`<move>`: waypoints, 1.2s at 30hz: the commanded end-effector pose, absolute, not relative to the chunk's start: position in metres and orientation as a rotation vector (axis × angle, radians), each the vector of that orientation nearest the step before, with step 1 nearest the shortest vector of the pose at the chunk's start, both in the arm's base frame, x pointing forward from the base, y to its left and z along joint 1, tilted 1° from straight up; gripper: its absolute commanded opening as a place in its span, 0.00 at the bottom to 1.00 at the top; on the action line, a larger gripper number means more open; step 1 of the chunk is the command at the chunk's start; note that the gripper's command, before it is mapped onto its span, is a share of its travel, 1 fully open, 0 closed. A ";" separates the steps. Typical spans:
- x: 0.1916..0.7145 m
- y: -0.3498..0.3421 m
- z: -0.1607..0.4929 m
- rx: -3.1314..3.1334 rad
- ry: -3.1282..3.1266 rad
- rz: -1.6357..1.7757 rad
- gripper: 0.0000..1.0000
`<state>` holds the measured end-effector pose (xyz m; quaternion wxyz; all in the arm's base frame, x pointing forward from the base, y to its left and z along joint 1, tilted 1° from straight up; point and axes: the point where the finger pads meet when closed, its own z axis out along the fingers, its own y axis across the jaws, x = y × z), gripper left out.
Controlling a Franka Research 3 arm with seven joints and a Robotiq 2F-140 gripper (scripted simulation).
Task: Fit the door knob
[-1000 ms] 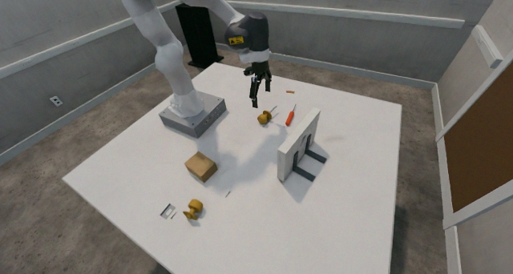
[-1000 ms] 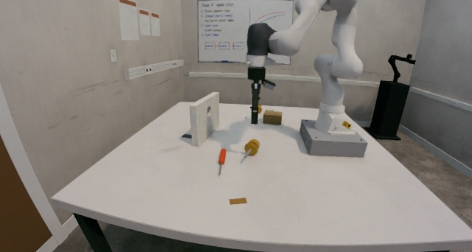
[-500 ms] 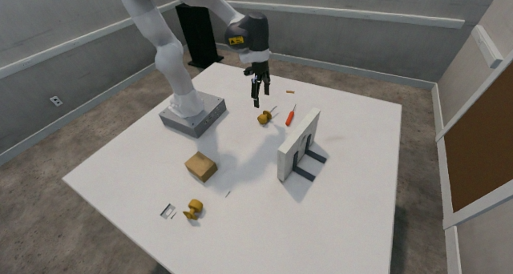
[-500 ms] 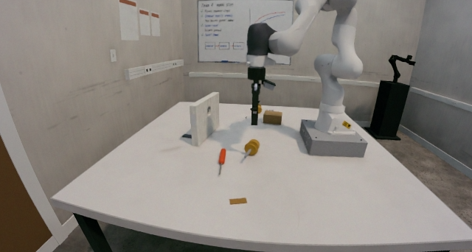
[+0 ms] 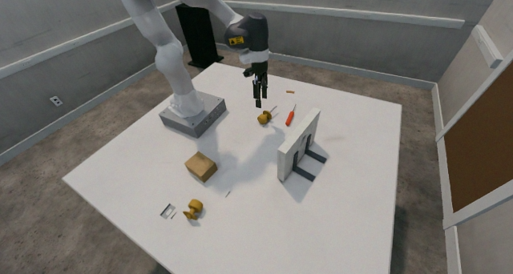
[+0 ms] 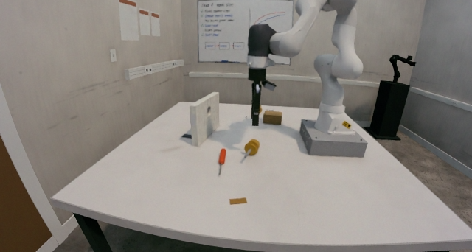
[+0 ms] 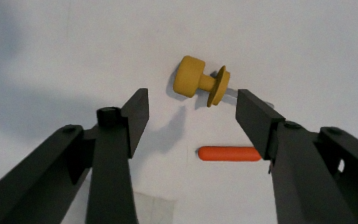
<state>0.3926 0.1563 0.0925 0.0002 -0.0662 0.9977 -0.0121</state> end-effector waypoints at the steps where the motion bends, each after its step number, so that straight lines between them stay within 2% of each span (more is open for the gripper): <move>1: 0.396 0.154 0.091 -0.456 3.094 -0.053 0.57; 8: 0.399 0.147 0.087 -0.917 2.970 -0.119 0.57; 27: 0.405 0.137 0.073 -1.693 2.590 -0.318 0.57; 36: 0.402 0.139 0.064 -2.160 2.230 -0.447 0.57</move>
